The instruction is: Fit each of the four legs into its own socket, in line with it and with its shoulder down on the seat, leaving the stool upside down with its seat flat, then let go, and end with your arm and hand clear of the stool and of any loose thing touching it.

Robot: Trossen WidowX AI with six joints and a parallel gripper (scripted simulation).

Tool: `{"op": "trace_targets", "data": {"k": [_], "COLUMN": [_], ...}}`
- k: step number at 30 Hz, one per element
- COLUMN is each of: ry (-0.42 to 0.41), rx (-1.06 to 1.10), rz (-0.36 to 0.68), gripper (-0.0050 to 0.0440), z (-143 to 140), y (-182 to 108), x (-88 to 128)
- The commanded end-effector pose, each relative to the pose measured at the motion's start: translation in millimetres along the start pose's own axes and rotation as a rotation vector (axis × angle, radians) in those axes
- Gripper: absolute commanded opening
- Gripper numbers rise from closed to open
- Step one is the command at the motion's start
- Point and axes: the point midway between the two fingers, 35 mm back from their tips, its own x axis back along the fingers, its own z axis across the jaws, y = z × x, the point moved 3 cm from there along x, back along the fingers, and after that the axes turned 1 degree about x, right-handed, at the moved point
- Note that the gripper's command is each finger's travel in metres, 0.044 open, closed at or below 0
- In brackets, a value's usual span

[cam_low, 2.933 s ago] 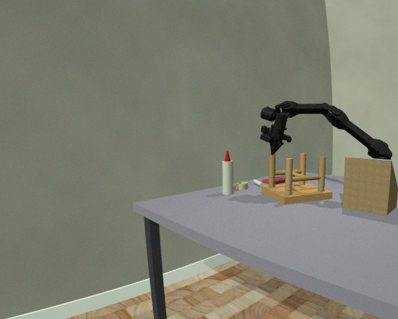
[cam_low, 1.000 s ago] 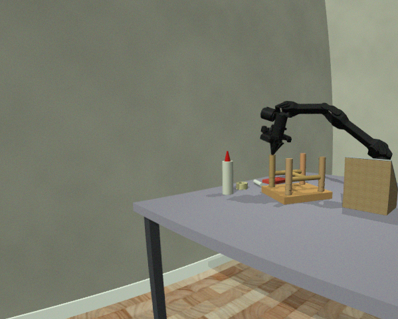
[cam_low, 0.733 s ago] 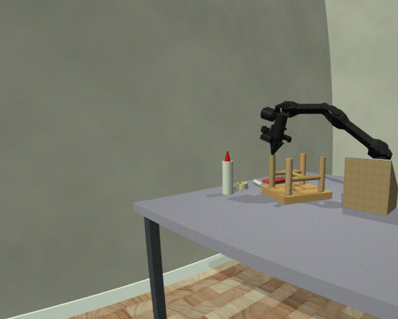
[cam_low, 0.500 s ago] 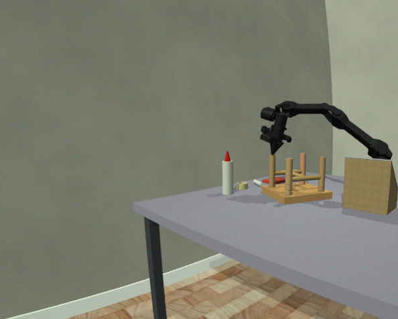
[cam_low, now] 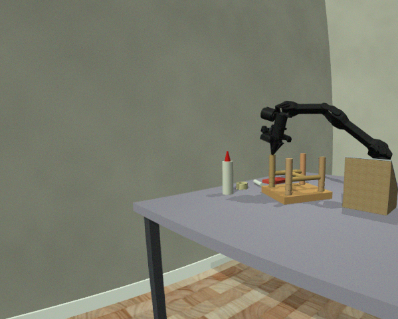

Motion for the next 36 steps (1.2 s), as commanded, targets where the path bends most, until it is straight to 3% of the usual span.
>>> {"op": "trace_targets", "data": {"k": [1,36], "ry": [-0.003,-0.005], "rx": [-0.001,-0.001], "rz": [0.025,0.031], "gripper": [0.0,0.0], "z": [1.2,1.2], "y": [-3.1,-3.9], "x": [-14.1,-18.1]}}
